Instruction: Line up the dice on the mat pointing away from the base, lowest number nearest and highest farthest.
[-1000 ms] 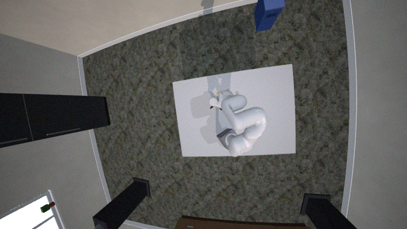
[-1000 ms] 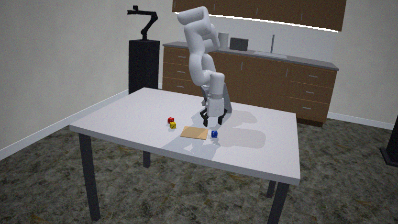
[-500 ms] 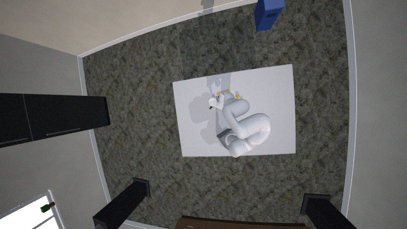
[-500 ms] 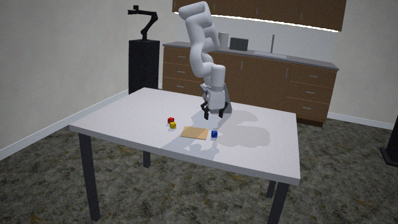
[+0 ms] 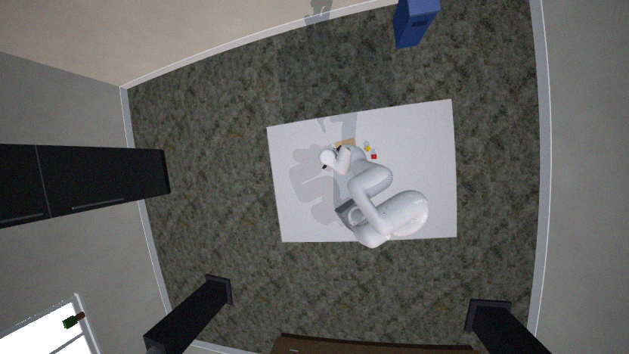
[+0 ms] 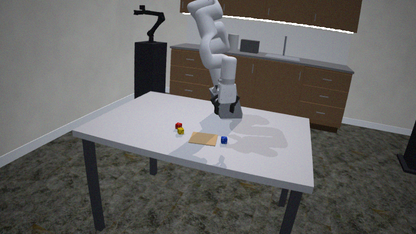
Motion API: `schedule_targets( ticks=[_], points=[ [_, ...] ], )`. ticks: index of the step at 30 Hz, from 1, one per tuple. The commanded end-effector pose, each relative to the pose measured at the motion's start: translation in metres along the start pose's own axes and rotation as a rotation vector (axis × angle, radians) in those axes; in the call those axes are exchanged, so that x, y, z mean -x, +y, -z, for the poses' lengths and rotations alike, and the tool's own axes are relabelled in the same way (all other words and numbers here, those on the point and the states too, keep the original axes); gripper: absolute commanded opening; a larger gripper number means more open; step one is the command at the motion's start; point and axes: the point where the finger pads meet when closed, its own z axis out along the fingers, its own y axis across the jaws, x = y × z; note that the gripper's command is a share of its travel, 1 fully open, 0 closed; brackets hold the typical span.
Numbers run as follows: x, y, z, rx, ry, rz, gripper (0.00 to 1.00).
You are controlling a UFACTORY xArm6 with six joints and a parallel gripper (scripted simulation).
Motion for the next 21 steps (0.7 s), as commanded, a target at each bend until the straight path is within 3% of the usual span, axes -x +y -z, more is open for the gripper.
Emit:
schedule_targets(
  ticks=[1,5,8,10,11,14,15,21],
  points=[
    [0.001,-0.001,0.002,-0.001,-0.003,-0.001,1.00],
    [-0.005,-0.011,0.001,0.004,-0.003,-0.036,1.00],
    [-0.035,-0.052,-0.001,0.019,-0.003,-0.195,1.00],
    [-0.037,-0.055,-0.001,0.020,-0.003,-0.206,1.00],
    [-0.053,-0.072,-0.003,0.024,-0.003,-0.280,1.00],
    [-0.055,-0.074,-0.003,0.025,-0.003,-0.291,1.00],
    [-0.076,-0.094,-0.004,0.028,-0.003,-0.383,1.00],
    [-0.123,-0.129,-0.005,0.025,-0.004,-0.569,1.00]
  ],
)
